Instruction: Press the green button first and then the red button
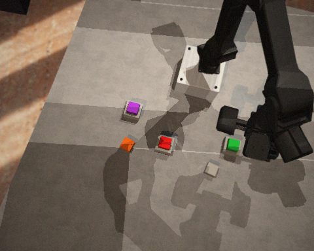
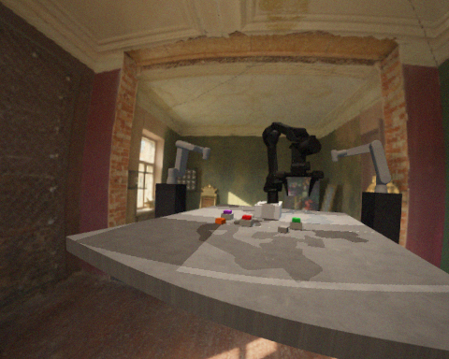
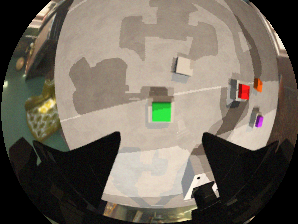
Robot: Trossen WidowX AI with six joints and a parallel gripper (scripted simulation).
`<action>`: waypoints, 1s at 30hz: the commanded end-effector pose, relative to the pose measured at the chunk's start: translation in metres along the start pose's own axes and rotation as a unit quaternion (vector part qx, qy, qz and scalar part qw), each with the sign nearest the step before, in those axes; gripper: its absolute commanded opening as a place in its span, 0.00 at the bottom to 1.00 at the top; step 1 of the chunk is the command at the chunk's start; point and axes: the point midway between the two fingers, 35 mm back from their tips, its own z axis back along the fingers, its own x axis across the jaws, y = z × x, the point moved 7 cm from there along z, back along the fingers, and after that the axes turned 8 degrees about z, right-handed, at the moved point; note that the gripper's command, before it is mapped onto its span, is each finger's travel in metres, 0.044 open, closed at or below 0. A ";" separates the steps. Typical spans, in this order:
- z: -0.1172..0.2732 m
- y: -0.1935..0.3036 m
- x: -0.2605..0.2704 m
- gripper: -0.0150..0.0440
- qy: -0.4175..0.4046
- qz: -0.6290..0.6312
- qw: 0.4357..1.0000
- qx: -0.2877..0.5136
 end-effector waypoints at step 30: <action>-0.070 0.006 -0.001 0.29 0.010 0.011 1.000 0.007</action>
